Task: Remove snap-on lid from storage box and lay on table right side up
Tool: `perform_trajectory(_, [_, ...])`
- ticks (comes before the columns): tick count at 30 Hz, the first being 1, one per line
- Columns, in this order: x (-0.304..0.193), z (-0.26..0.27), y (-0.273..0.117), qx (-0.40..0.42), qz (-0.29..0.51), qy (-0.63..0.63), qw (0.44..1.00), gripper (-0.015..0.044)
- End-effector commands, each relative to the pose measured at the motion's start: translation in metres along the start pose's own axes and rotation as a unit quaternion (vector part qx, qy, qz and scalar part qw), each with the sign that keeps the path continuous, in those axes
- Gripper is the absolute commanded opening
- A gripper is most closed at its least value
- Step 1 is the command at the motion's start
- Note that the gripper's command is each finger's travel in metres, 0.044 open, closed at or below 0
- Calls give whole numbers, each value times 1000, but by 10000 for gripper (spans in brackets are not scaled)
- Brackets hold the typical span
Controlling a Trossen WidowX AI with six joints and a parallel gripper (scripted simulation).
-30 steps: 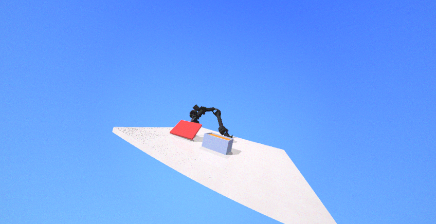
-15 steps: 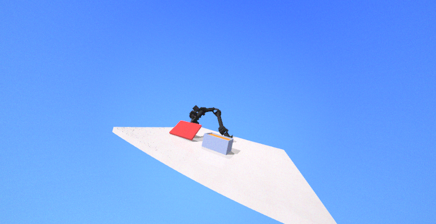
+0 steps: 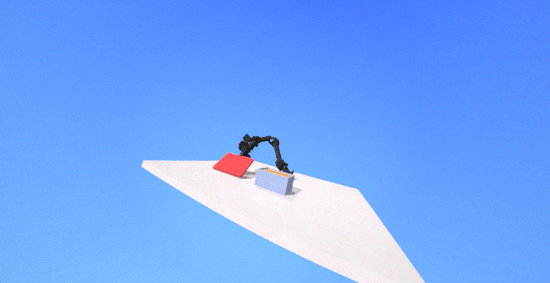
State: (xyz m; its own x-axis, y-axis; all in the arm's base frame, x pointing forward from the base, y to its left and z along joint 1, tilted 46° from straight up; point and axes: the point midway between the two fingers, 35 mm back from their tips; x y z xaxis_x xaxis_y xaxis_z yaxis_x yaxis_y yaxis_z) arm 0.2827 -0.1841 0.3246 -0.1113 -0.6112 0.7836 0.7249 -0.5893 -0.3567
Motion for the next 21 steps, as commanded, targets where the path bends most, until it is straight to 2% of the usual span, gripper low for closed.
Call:
perform_trajectory(1, [-1,-7,4,-7,-1,3,1000,0])
perform_trajectory(21, [-2,-19,13,-7,-1,2,1000,0])
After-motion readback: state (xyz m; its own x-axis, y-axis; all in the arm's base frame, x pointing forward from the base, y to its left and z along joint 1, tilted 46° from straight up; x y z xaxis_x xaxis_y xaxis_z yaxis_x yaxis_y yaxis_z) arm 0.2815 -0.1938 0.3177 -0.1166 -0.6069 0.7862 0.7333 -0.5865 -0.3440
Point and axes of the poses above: the point midway between the two fingers, 35 mm back from their tips, its own y axis out along the fingers, its own z axis across the jaws, x = y × z, and after that the axes turned 6 degrees about -y, right-handed
